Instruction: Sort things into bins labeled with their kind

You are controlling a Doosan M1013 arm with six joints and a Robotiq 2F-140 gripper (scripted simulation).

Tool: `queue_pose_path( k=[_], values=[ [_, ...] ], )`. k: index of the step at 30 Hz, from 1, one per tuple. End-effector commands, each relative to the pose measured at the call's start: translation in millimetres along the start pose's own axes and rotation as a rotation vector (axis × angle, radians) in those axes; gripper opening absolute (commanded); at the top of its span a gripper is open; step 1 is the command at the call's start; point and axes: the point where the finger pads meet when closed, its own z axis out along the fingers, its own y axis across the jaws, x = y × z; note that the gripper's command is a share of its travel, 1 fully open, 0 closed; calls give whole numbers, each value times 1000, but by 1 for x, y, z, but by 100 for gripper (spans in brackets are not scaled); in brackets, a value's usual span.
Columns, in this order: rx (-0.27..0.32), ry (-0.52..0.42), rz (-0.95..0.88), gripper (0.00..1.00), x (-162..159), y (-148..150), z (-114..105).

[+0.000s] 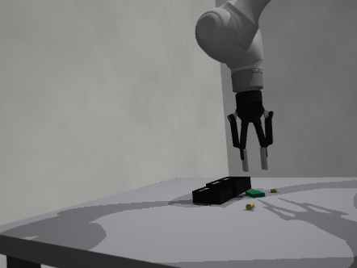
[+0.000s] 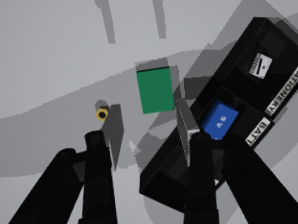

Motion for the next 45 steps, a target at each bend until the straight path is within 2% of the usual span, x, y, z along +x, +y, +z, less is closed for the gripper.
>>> queue_pose_path(
  k=[1,45],
  values=[
    [-13,16,-55,33,0,-1,0],
    [-13,16,-55,33,2,7,-1]
  ],
)
